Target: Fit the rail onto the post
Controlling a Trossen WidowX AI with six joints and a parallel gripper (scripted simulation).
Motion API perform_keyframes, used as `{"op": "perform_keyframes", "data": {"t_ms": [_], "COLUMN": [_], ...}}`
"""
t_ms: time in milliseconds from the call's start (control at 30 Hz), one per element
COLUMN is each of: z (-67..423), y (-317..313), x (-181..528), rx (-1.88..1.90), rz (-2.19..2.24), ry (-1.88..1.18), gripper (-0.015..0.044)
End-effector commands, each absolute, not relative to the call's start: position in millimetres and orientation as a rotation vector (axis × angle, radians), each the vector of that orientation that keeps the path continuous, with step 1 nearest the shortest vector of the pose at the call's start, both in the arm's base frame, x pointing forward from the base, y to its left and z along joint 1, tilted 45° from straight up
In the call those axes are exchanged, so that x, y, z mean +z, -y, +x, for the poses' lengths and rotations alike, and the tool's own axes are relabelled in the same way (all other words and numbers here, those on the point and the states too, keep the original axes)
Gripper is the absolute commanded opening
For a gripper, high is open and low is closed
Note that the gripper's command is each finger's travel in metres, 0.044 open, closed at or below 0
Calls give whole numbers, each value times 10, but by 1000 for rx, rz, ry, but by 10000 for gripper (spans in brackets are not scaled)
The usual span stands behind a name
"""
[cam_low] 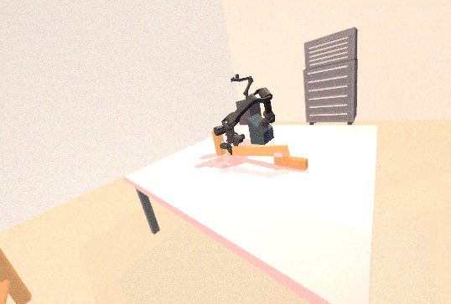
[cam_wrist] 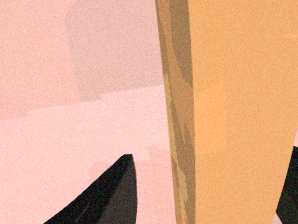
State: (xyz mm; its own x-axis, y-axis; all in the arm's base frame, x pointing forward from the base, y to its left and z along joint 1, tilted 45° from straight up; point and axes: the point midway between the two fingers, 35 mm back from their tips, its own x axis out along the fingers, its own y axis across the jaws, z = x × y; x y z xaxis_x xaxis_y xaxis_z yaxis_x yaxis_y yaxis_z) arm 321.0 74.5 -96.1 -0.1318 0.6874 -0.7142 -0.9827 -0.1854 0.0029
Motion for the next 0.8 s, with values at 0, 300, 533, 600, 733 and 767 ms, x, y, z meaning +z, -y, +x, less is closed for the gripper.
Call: {"op": "perform_keyframes", "data": {"t_ms": [0, 300, 533, 600, 733, 767], "z": [3214, 3214, 3214, 3214, 3214, 3215], "y": [-750, -750, -750, -750, -750, -746], "x": [-960, -960, -960, -960, -960, -960], "rx": [1651, 1651, 1651, 1651, 1651, 1651], "rz": [-688, -688, -688, -688, -688, -688], "ry": [-576, -576, -576, -576, -576, -576], "gripper": [125, 6, 0, 0, 0, 0]}}
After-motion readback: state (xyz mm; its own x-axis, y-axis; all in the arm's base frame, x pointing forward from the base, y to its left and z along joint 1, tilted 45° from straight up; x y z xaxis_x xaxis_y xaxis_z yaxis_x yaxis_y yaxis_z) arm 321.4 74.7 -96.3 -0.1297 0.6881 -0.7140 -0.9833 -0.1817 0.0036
